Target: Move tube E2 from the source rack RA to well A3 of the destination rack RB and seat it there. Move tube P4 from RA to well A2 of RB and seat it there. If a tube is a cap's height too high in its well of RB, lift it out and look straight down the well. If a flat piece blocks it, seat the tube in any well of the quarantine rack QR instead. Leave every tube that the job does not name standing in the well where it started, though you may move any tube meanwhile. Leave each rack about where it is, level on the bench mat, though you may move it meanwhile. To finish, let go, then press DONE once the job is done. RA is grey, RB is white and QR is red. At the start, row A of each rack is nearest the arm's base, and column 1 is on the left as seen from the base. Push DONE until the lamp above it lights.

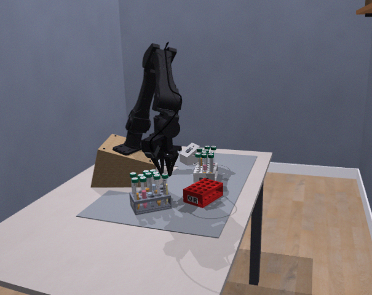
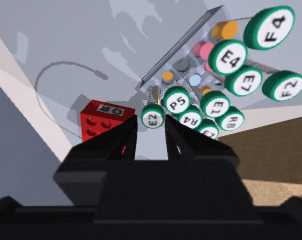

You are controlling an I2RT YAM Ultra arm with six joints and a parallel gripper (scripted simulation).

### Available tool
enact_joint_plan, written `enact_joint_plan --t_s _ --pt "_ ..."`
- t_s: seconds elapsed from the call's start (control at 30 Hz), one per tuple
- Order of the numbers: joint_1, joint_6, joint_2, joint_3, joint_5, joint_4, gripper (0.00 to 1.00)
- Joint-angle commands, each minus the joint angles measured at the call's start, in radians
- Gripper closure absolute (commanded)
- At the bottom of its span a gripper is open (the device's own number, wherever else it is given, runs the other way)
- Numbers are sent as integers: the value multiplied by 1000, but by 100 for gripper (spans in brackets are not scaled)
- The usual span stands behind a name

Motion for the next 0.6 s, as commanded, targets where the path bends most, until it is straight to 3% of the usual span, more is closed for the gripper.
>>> enact_joint_plan --t_s 0.0,0.4,0.43,0.57 --pt "7 6 20 -31 14 1 70" --pt "8 6 16 16 13 -16 70" --pt "0 2 6 -4 5 -4 100" --pt "0 2 6 -4 5 -4 100"
